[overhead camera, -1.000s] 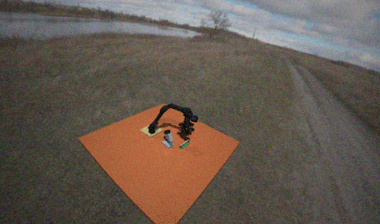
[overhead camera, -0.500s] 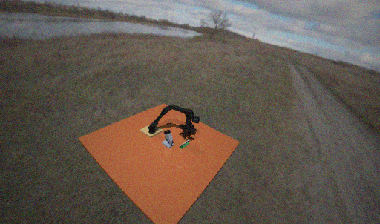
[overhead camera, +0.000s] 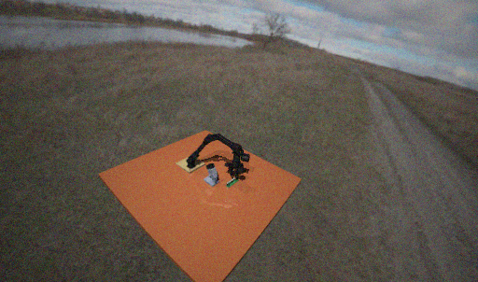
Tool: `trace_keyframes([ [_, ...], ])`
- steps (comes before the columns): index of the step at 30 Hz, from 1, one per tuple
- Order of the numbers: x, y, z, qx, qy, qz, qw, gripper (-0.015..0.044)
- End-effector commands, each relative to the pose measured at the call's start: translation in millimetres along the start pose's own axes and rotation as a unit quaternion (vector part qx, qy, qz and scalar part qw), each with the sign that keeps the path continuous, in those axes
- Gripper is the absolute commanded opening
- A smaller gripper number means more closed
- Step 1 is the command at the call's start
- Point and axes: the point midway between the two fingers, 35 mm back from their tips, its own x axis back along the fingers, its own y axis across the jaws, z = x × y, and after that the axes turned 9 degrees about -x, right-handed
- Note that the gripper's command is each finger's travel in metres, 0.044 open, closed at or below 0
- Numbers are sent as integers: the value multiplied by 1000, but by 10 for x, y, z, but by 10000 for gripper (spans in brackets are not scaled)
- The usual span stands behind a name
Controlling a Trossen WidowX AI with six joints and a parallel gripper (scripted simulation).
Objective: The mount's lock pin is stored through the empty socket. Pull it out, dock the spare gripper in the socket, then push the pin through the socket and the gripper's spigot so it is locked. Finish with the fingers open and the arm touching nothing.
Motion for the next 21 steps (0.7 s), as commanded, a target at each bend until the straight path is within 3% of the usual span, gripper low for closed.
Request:
trace_keyframes([
  [1,-121,30,-19,1,2,0,1000,180],
  [21,-416,81,-93,1,2,0,1000,180],
])
